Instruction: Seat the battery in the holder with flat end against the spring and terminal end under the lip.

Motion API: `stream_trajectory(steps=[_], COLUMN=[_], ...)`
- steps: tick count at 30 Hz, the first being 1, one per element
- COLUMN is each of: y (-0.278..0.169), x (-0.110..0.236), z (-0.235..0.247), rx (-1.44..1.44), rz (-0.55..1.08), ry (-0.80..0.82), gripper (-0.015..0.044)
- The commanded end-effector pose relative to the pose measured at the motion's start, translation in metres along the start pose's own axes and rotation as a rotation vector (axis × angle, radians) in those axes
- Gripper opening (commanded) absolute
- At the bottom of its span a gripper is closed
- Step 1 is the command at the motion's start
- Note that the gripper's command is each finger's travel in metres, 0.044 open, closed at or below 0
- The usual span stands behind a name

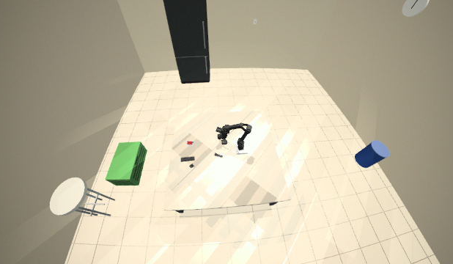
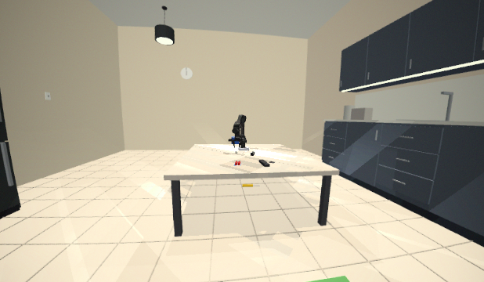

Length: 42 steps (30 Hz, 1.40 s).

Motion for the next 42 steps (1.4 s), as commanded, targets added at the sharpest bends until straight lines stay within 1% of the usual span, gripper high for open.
stream_trajectory(steps=[1, 8, 40, 42], y=[-0.022, -0.022, -0.03, -0.03], x=[-0.004, -0.005, -0.054, -0.054], z=[-0.003, -0.003, -0.001, -0.001], rx=[0.014, 0.014, 0.014, 0.014], rz=[0.138, 0.138, 0.138, 0.138], ry=[0.048, 0.048, 0.048, 0.048], gripper=[0.0221, 0.0221, 0.0221, 0.0169])
Point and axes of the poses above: the point midway between the two fingers, 35 mm back from their tips, its own x axis back along the fingers, its own z axis across the jaws, y = z × x, the point moved 1 cm from there along x, back along the fingers, and after that the axes turned 4 degrees about -x, right-handed, at the moved point
